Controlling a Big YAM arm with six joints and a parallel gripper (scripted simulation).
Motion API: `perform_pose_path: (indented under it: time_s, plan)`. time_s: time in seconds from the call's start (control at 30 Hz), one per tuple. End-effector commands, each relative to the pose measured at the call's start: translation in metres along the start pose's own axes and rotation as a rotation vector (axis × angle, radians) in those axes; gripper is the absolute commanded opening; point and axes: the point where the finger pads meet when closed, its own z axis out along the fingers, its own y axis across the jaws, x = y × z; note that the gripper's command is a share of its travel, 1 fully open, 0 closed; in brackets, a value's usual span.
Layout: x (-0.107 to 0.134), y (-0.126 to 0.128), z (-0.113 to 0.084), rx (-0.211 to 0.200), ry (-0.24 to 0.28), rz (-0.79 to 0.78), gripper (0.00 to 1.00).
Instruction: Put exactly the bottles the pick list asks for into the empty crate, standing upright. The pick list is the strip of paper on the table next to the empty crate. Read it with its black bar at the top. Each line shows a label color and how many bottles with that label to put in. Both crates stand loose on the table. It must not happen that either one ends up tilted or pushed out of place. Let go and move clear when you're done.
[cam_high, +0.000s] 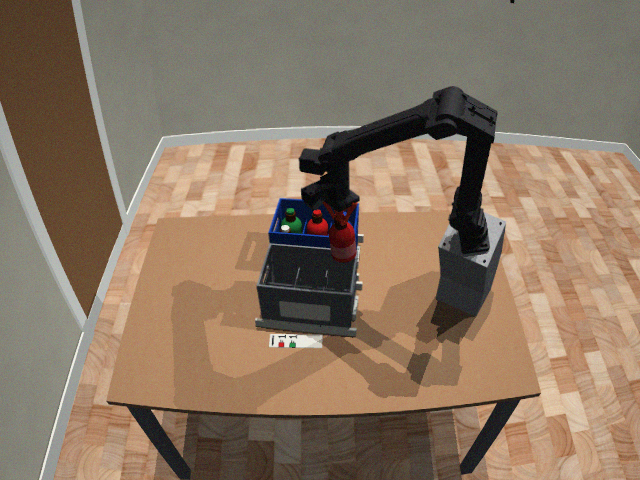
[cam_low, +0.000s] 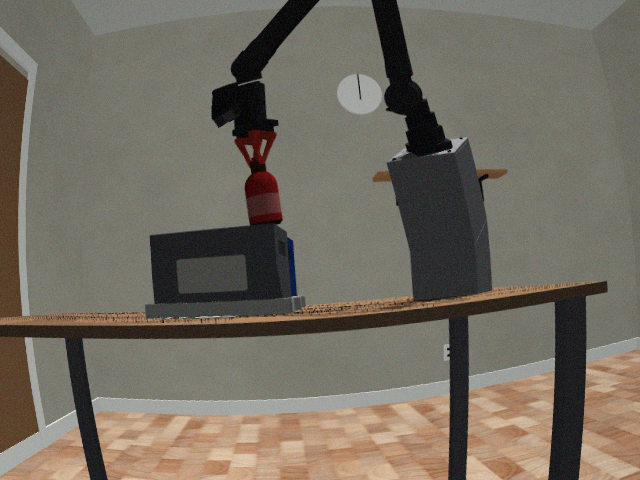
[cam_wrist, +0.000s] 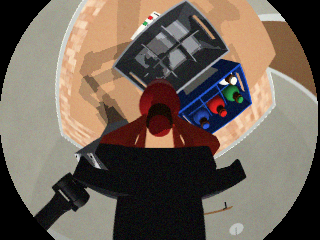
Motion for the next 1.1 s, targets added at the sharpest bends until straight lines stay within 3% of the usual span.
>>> perform_pose_path:
  time_s: [0.0, 1.07]
  plan:
    - [-0.0194, -0.0128, -0.0244, 0.07, -0.042, -0.022, 0.0]
    - [-0.0144, -0.0114, -0.0181, 0.066, -0.039, -0.019, 0.0]
